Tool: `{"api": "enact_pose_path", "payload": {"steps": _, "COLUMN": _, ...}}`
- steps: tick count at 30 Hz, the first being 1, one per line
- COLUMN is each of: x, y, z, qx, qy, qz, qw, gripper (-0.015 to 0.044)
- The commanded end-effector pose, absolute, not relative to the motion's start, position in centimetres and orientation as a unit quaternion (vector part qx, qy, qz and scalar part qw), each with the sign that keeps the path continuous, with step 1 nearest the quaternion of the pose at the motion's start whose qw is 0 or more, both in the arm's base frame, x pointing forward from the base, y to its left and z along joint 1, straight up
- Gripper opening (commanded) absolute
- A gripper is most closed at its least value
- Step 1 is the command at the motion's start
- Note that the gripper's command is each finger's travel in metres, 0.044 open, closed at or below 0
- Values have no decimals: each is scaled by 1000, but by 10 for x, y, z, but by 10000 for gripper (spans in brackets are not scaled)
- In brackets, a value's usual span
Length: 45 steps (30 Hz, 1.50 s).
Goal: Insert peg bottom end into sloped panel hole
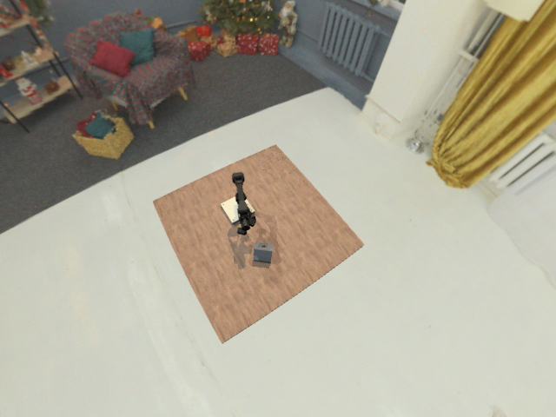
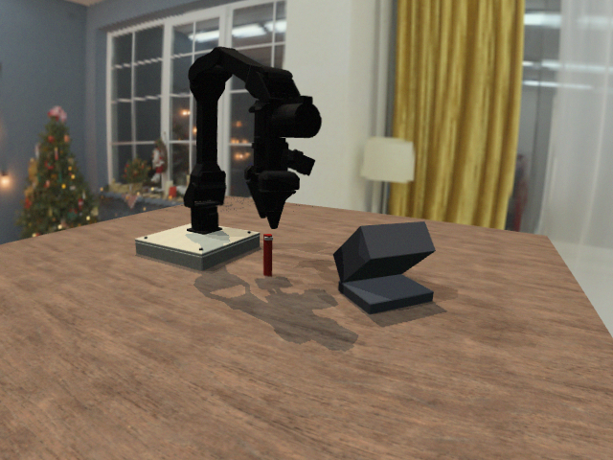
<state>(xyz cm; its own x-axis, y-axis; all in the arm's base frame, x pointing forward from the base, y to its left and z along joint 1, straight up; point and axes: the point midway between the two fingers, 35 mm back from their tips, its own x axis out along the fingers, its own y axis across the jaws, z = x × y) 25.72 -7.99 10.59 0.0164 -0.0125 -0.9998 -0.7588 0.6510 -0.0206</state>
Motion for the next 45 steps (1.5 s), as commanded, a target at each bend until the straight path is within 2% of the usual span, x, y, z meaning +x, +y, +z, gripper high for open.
{"api": "enact_pose_path", "payload": {"steps": 1, "x": 258, "y": -80, "z": 103, "qx": -303, "qy": 637, "qz": 295, "qw": 645, "gripper": 440}}
{"api": "enact_pose_path", "payload": {"steps": 42, "x": 259, "y": -81, "z": 41, "qx": -303, "qy": 637, "qz": 295, "qw": 645, "gripper": 440}}
{"api": "enact_pose_path", "payload": {"steps": 45, "x": 259, "y": -81, "z": 45, "qx": -304, "qy": 637, "qz": 291, "qw": 646, "gripper": 361}}
